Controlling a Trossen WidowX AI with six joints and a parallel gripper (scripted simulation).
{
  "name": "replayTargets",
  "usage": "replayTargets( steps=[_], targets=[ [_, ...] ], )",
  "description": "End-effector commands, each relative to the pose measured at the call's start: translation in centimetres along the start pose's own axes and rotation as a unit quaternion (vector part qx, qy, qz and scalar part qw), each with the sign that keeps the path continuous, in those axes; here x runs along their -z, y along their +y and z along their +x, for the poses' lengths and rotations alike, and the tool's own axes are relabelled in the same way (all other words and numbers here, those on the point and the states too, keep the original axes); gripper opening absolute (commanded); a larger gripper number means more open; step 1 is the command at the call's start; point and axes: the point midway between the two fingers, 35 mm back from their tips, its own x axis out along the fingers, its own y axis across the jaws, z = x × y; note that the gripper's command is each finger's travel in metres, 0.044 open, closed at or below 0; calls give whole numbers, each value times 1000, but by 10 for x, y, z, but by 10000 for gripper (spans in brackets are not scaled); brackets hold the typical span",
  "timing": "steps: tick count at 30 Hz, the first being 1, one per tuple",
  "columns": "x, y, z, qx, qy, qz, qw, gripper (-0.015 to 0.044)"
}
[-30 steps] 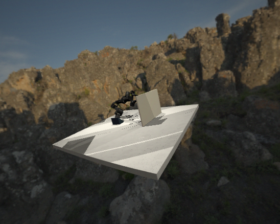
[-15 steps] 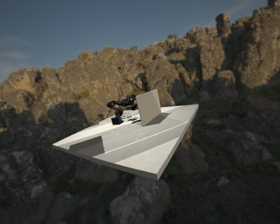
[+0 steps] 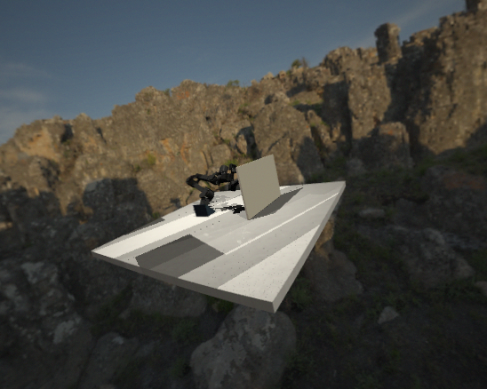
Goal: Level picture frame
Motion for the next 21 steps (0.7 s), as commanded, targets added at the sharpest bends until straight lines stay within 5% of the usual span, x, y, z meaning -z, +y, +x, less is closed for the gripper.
replayTargets(
  steps=[1, 11, 21],
  targets=[
    [0, 2, 13, 3, -2, 2, 1000, 260],
    [-1, -2, 74, 1, -2, 1, 1000, 260],
    [-1, -3, 75, 1, -2, 1, 1000, 260]
  ],
)
